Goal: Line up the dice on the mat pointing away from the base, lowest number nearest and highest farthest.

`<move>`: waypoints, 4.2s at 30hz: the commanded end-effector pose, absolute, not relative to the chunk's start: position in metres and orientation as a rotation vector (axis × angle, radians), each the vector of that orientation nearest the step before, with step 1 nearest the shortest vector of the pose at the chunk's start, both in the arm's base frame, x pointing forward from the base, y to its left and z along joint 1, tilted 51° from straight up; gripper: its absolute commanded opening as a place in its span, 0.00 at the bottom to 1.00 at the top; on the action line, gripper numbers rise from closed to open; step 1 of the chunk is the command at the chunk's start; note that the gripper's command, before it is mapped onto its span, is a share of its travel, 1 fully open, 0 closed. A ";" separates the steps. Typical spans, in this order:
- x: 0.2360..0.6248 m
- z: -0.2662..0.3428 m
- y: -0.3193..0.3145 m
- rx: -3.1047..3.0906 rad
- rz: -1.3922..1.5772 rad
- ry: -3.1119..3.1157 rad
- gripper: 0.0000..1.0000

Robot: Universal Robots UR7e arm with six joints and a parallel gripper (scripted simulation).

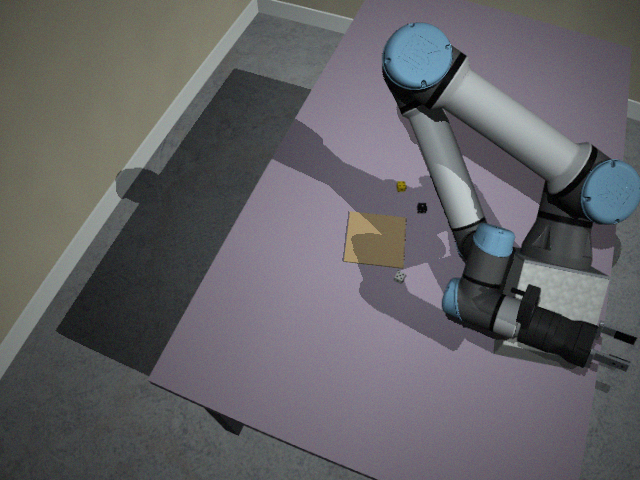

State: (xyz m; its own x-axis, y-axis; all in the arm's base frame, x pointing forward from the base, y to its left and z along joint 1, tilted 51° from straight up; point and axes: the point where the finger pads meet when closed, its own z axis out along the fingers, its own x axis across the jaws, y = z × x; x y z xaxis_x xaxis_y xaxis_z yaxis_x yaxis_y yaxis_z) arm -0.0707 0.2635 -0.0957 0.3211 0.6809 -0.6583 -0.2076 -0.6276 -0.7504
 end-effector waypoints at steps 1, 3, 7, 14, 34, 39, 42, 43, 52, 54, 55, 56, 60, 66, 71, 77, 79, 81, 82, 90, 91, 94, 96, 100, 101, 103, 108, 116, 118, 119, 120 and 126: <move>-0.071 -0.096 0.264 -1.794 1.413 -0.423 1.00; -0.071 -0.096 0.264 -1.794 1.413 -0.423 1.00; -0.071 -0.096 0.264 -1.794 1.413 -0.423 1.00; -0.071 -0.096 0.264 -1.794 1.413 -0.423 1.00; -0.065 -0.093 0.261 -1.818 1.408 -0.421 1.00; -0.059 -0.089 0.257 -1.848 1.402 -0.418 1.00; -0.055 -0.087 0.253 -1.873 1.396 -0.415 1.00; -0.053 -0.086 0.252 -1.883 1.394 -0.413 1.00; -0.039 -0.078 0.240 -1.969 1.376 -0.396 1.00; -0.034 -0.075 0.237 -1.994 1.371 -0.395 1.00; -0.032 -0.073 0.235 -2.007 1.369 -0.395 1.00; -0.029 -0.072 0.233 -2.020 1.366 -0.394 1.00; -0.020 -0.066 0.225 -2.080 1.355 -0.387 1.00; -0.003 -0.055 0.212 -2.180 1.331 -0.374 1.00; 0.007 -0.050 0.205 -2.233 1.316 -0.366 1.00; 0.028 -0.037 0.189 -2.353 1.280 -0.346 1.00; 0.036 -0.032 0.183 -2.396 1.265 -0.338 1.00; 0.043 -0.027 0.177 -2.440 1.249 -0.329 1.00; 0.047 -0.024 0.174 -2.464 1.241 -0.324 1.00; 0.074 -0.007 0.152 -2.625 1.174 -0.284 1.00; 0.081 -0.003 0.147 -2.660 1.158 -0.277 1.00; 0.100 0.010 0.133 -2.765 1.108 -0.254 1.00; 0.119 0.021 0.119 -2.861 1.059 -0.232 1.00; 0.140 0.034 0.103 -2.975 0.993 -0.201 1.00; 0.140 0.034 0.103 -2.975 0.993 -0.201 1.00; 0.154 0.043 0.093 -3.050 0.947 -0.181 1.00; 0.192 0.066 0.064 -3.248 0.806 -0.118 1.00; 0.246 0.099 0.023 -3.516 0.567 -0.016 1.00; 0.249 0.102 0.021 -3.531 0.550 -0.008 1.00; 0.249 0.102 0.021 -3.531 0.550 -0.008 1.00; 0.258 0.106 0.013 -3.574 0.508 0.007 1.00; 0.304 0.132 -0.022 -3.779 0.253 0.109 1.00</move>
State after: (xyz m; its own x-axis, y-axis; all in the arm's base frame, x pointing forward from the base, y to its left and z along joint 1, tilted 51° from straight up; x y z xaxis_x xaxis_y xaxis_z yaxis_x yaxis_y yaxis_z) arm 0.2777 -0.0024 0.1153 0.9770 -0.0798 -0.1977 0.0351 -0.8543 0.5186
